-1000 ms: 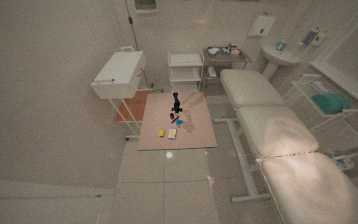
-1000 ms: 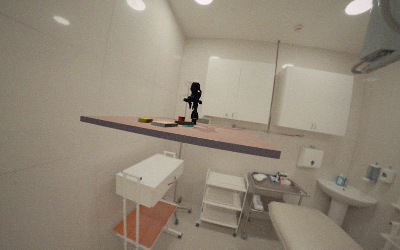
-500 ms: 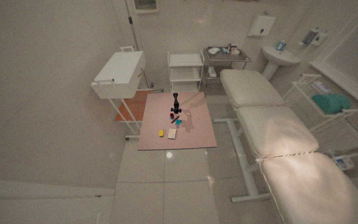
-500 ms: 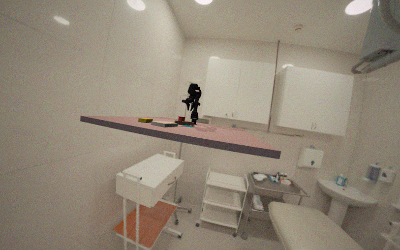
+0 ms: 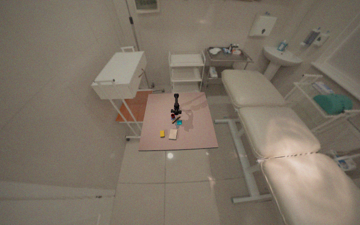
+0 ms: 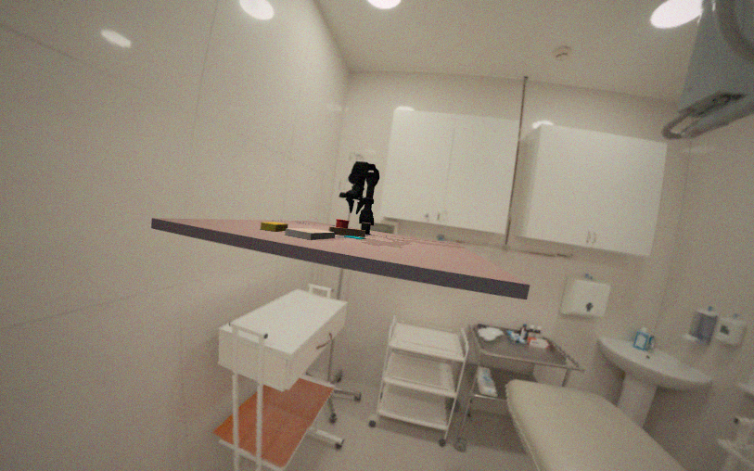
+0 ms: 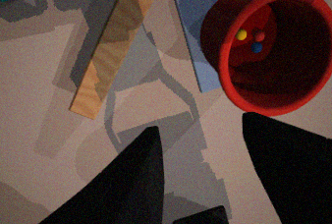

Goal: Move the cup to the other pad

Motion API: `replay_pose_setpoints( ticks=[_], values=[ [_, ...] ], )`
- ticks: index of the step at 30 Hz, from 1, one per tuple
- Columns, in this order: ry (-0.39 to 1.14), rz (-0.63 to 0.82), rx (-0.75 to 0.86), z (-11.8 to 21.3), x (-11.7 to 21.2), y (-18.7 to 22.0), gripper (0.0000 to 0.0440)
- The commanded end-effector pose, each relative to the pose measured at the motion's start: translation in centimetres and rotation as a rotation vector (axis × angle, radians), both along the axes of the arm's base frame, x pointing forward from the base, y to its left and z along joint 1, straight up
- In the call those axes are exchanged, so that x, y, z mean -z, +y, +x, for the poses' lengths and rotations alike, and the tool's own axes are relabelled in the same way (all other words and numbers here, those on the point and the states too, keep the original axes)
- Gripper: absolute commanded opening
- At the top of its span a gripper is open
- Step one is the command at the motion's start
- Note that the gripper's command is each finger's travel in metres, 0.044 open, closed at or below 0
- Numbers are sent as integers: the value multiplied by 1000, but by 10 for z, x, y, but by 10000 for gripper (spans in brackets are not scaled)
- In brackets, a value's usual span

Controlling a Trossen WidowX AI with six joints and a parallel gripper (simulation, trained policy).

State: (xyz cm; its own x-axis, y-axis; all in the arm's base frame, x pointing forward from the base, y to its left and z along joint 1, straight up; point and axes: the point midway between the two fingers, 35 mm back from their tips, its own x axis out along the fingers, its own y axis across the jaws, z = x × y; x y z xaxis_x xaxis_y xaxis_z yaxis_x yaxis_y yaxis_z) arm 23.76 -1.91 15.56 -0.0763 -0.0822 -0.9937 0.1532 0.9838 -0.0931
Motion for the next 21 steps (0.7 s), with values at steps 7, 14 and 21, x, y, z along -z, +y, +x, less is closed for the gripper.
replay_pose_setpoints(
  ticks=[7, 14, 21],
  values=[
    [60, 1, -20, -6, 24, -12, 161],
    [83, 8, -47, -8, 39, -19, 166],
    [101, 18, -90, -10, 55, -25, 168]
  ],
)
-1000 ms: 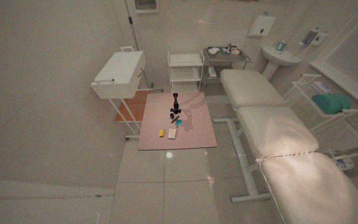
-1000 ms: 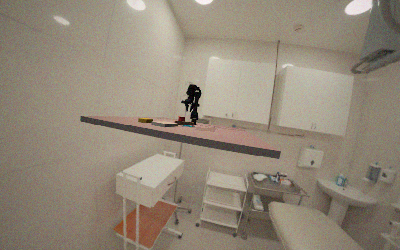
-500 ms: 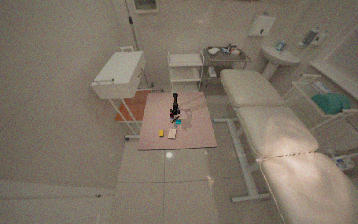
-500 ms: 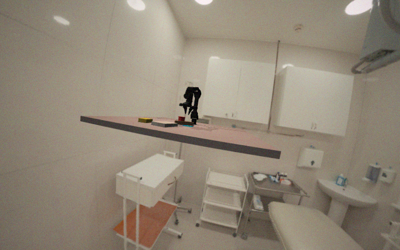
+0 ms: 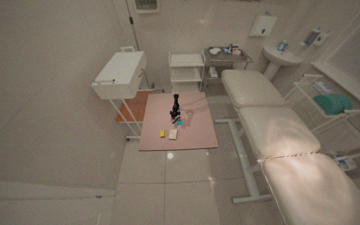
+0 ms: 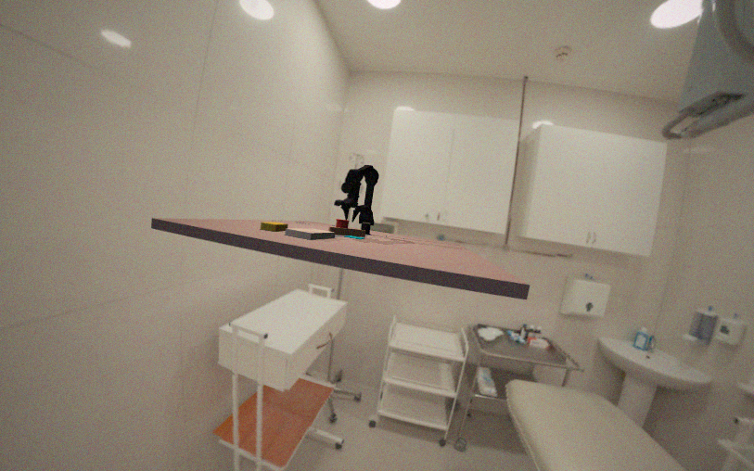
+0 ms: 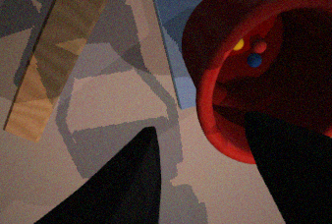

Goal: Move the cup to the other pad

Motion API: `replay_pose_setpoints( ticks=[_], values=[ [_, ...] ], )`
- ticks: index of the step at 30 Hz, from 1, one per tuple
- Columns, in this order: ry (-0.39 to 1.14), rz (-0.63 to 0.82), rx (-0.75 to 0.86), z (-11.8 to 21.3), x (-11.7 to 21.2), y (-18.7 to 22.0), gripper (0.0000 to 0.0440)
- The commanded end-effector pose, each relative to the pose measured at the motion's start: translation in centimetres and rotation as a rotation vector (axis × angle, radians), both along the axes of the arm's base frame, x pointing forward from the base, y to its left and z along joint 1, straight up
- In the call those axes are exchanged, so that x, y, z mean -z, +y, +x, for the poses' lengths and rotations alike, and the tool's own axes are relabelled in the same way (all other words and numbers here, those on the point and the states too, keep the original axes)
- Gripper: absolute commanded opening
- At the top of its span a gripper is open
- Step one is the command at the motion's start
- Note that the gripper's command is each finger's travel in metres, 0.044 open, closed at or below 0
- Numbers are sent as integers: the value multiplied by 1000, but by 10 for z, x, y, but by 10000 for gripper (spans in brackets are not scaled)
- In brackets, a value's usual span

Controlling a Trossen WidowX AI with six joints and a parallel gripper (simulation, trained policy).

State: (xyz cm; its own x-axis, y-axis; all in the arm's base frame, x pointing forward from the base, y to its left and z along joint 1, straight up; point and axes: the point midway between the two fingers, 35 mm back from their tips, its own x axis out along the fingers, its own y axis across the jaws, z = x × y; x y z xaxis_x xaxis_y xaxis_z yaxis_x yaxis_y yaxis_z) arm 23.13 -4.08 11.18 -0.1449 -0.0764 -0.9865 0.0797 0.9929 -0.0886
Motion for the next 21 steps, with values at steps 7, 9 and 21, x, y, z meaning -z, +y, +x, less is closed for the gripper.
replay_pose_setpoints(
  ticks=[7, 9, 21],
  values=[
    [43, 22, -87, -5, 32, -7, 170],
    [48, 29, -109, -6, 38, -8, 170],
    [57, 67, -285, -8, 65, -10, 6]
  ],
)
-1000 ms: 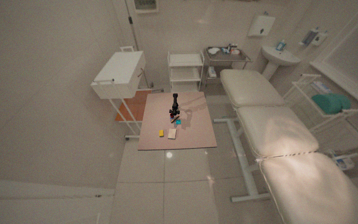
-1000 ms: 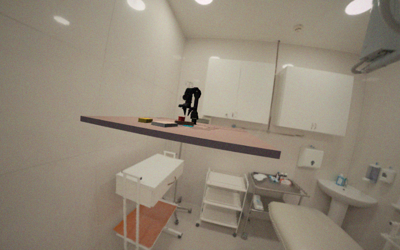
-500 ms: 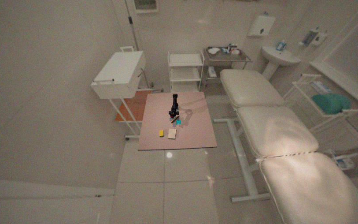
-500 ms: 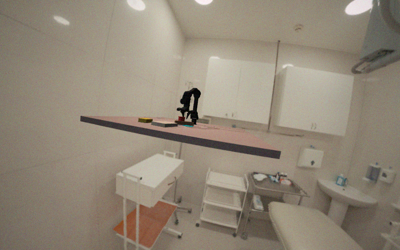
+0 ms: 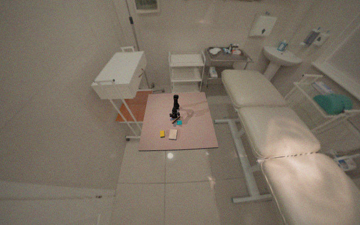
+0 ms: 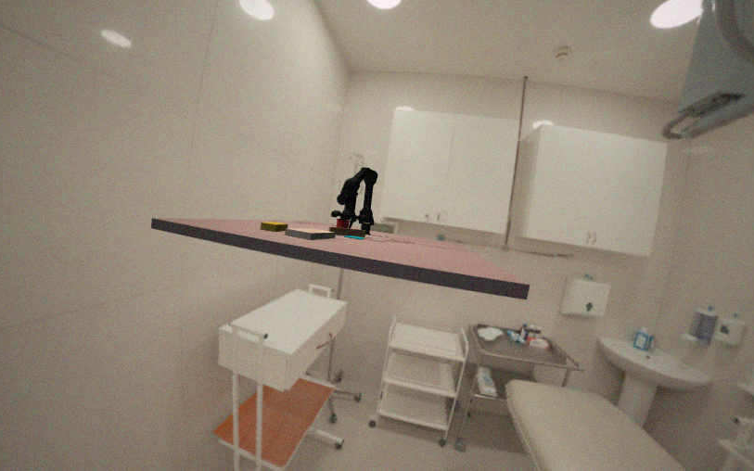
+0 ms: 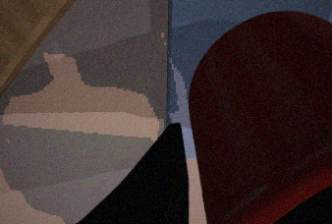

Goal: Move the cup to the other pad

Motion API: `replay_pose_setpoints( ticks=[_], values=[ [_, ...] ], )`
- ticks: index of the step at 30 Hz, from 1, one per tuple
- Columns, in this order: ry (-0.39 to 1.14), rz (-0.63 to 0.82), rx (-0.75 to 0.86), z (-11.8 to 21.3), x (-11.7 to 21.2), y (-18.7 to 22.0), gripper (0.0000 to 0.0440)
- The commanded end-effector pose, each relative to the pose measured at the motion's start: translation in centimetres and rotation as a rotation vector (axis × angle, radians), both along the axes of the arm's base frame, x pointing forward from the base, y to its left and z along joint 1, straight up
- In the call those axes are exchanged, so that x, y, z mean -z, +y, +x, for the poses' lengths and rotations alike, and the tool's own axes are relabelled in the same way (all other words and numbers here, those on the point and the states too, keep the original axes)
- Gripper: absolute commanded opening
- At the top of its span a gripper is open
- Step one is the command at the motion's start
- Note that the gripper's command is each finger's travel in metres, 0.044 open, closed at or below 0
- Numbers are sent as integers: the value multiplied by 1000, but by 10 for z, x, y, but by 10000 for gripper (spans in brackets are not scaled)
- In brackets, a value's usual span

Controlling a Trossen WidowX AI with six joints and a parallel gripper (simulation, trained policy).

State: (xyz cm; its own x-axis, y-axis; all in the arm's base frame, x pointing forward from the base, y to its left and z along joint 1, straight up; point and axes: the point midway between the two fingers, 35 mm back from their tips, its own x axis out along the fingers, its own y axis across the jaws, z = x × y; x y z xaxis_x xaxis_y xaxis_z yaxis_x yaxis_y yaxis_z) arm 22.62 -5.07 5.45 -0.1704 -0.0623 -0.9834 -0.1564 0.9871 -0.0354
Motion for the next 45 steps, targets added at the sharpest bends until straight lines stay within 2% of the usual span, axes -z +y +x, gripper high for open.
replay_pose_setpoints(
  ticks=[1, 25, 45],
  values=[
    [12, 17, -65, -2, 8, -1, 0],
    [-132, 25, -277, 43, -34, 1, 1],
    [-265, 18, -371, 93, -60, 45, 0]
  ],
)
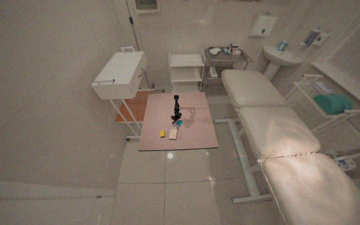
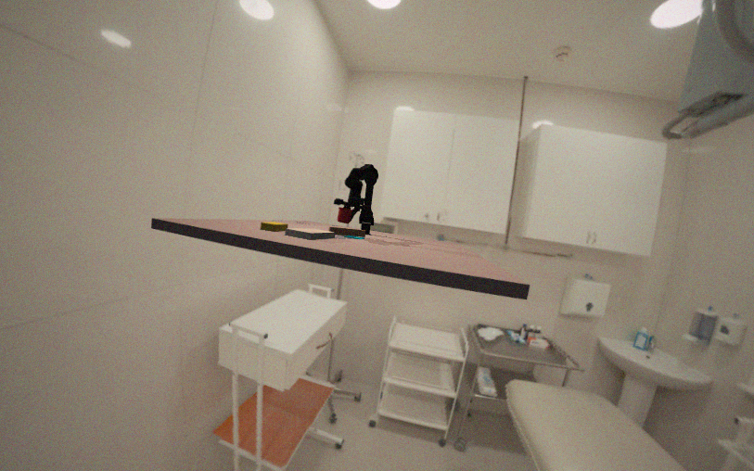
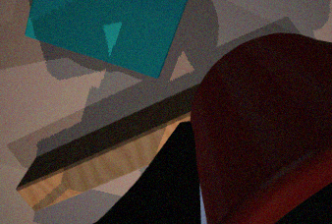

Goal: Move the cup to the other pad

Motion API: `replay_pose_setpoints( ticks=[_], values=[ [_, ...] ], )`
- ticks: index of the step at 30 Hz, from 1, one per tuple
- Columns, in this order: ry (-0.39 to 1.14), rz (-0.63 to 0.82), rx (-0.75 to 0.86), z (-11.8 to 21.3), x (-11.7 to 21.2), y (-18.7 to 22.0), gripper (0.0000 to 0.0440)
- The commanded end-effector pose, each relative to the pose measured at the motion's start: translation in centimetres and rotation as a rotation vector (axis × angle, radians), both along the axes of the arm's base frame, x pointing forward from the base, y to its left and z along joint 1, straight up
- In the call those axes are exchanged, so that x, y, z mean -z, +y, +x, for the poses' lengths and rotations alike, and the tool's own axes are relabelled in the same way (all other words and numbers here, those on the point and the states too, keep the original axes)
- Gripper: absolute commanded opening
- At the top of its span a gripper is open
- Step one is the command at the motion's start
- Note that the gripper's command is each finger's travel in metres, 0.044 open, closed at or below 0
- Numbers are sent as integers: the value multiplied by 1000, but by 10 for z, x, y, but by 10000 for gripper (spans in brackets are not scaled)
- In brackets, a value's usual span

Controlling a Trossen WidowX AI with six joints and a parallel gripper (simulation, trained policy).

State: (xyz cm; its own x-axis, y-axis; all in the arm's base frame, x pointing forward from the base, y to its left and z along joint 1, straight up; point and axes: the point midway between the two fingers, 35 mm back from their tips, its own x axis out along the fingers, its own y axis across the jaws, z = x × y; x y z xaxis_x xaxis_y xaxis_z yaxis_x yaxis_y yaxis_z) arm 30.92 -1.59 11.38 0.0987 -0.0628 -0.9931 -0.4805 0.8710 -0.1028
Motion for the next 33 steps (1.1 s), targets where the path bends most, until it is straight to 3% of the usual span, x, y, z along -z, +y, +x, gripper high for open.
replay_pose_setpoints(
  ticks=[1, 17, 33],
  values=[
    [-25, 9, -14, 12, -1, 13, 0],
    [-84, 28, -64, 39, 15, 67, 0],
    [-46, 6, -44, 30, 54, 81, 16]
  ],
)
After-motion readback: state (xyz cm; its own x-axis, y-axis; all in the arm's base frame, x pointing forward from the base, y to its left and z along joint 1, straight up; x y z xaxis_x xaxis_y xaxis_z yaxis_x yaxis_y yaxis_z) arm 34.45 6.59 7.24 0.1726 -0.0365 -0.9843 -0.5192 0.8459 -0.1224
